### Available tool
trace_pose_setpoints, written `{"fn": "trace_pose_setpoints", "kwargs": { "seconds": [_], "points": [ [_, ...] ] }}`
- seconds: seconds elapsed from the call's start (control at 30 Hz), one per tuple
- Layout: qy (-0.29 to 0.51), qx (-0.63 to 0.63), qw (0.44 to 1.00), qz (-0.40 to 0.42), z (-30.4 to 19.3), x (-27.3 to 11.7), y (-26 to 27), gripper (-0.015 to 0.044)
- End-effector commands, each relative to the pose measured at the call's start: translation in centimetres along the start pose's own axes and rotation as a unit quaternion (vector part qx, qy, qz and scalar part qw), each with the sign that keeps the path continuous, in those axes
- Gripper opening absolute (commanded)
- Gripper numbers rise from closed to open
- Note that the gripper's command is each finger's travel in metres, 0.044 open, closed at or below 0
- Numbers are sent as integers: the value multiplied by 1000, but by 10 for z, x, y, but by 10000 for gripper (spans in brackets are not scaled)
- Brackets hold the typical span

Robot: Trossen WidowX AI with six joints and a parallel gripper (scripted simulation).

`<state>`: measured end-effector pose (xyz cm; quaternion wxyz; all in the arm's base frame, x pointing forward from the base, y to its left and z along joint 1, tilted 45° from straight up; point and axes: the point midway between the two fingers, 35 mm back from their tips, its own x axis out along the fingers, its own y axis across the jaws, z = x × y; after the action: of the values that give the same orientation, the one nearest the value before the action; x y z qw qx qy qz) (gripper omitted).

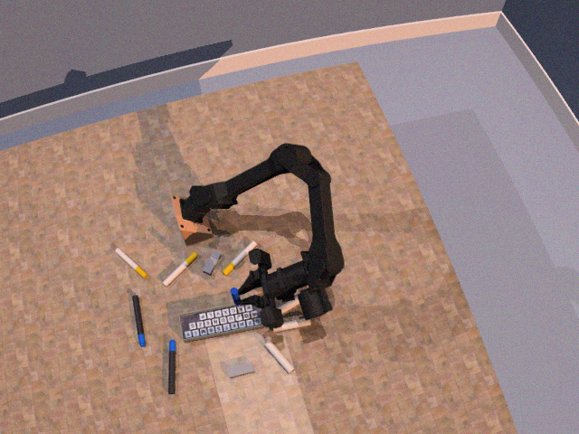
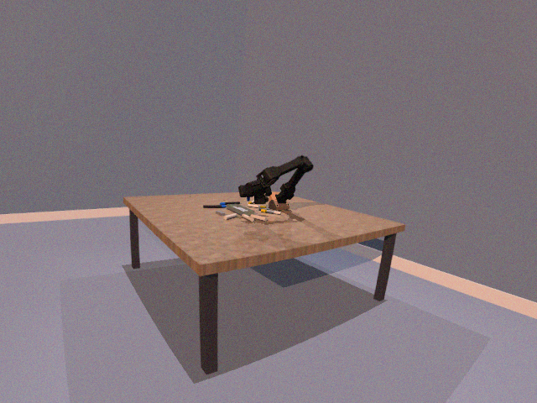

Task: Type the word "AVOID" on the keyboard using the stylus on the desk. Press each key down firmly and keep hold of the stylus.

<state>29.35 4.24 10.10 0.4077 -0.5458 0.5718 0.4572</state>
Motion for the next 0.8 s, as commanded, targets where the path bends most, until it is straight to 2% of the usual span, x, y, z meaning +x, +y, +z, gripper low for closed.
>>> {"fn": "trace_pose_setpoints", "kwargs": {
  "seconds": [0.0,0.13,0.23,0.33,0.77],
  "points": [
    [1,0,1000,-4,-2,-3,0,81],
    [0,0,1000,-1,-1,-1,0,85],
    [0,0,1000,-1,-1,-1,0,65],
    [0,1,1000,-2,-4,4,-1,0],
    [3,1,1000,-6,-35,48,-1,0]
  ]
}}
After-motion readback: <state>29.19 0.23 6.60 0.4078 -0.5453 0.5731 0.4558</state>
